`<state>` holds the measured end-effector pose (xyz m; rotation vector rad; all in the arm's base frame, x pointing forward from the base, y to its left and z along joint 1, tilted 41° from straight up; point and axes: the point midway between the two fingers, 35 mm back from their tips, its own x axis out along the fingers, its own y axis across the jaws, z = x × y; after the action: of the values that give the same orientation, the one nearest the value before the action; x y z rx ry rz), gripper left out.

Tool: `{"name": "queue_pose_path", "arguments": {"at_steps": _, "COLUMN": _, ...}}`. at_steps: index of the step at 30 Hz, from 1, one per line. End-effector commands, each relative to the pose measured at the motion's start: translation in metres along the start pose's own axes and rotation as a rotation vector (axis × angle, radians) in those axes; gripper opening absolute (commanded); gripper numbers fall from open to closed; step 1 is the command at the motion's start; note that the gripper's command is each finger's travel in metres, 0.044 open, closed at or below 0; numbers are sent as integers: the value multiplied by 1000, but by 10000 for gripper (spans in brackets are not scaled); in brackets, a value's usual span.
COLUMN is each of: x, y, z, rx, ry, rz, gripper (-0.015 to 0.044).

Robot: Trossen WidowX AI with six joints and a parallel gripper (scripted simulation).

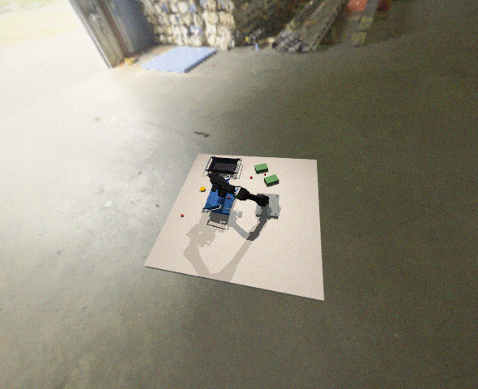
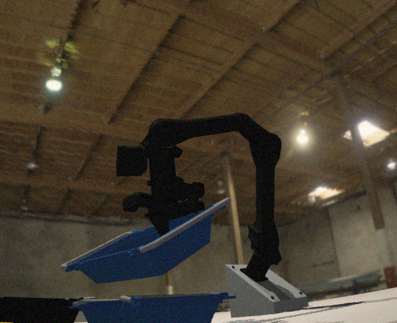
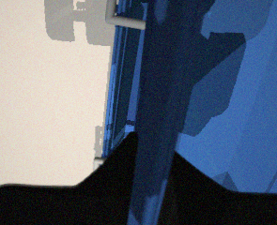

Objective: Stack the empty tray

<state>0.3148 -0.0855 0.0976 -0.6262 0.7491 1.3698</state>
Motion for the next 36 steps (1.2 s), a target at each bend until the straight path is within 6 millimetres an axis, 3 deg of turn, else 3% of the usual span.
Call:
{"name": "queue_pose_path", "arguments": {"at_steps": 1, "x": -11, "y": -3, "z": -20, "rx": 42, "ry": -14, "rz": -44, "gripper": 0}}
{"name": "queue_pose_path", "arguments": {"at_steps": 4, "x": -12, "y": -2, "z": -27, "rx": 62, "ry": -22, "rz": -47, "gripper": 0}}
{"name": "queue_pose_path", "arguments": {"at_steps": 36, "x": -12, "y": -3, "z": -27, "rx": 62, "ry": -22, "rz": -47, "gripper": 0}}
